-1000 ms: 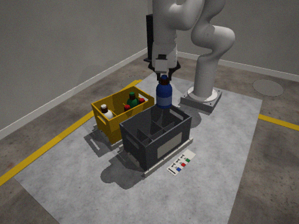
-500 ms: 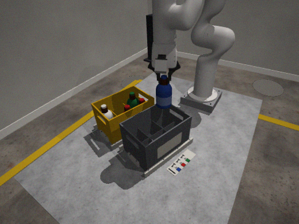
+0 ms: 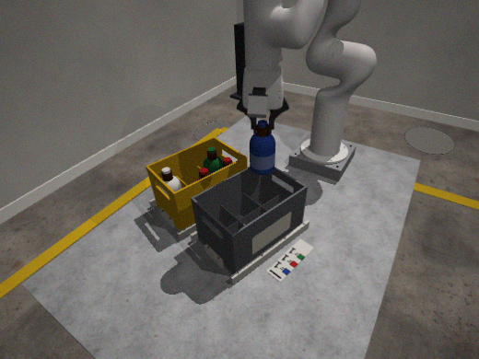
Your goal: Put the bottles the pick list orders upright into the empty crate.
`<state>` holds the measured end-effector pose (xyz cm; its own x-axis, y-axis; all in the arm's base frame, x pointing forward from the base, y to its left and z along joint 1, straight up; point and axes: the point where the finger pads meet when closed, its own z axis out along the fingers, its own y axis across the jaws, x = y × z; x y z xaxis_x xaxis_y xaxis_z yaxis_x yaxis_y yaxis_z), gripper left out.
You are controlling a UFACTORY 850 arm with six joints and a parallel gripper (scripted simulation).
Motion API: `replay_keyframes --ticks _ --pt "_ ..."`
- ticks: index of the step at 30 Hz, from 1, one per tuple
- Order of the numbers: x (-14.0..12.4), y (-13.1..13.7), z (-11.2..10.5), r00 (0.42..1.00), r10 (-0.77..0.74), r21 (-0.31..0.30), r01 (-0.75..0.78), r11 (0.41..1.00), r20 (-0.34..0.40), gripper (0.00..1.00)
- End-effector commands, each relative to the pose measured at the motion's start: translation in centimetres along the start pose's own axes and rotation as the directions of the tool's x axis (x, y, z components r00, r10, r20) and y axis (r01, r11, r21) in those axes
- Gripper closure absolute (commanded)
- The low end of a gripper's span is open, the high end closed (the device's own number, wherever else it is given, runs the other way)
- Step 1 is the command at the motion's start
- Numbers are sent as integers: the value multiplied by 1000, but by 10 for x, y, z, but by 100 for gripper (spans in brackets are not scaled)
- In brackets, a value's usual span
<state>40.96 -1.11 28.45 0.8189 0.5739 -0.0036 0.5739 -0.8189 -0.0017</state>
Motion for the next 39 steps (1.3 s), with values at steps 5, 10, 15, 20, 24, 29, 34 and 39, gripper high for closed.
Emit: replay_keyframes --ticks 5,10,15,20,24,29,34,39 --pt "1 1 -1 1000 0 -1 0 1000 -2 100" --pt "1 1 -1 1000 0 -1 0 1000 -2 100" --pt "1 1 4 1000 0 -1 0 1000 -2 100" --pt "1 1 7 1000 0 -1 0 1000 -2 100" --pt "1 1 11 1000 0 -1 0 1000 -2 100" --pt "1 1 16 1000 0 -1 0 1000 -2 100" --pt "1 1 20 1000 0 -1 0 1000 -2 100" --pt "1 1 24 1000 0 -1 0 1000 -2 100"
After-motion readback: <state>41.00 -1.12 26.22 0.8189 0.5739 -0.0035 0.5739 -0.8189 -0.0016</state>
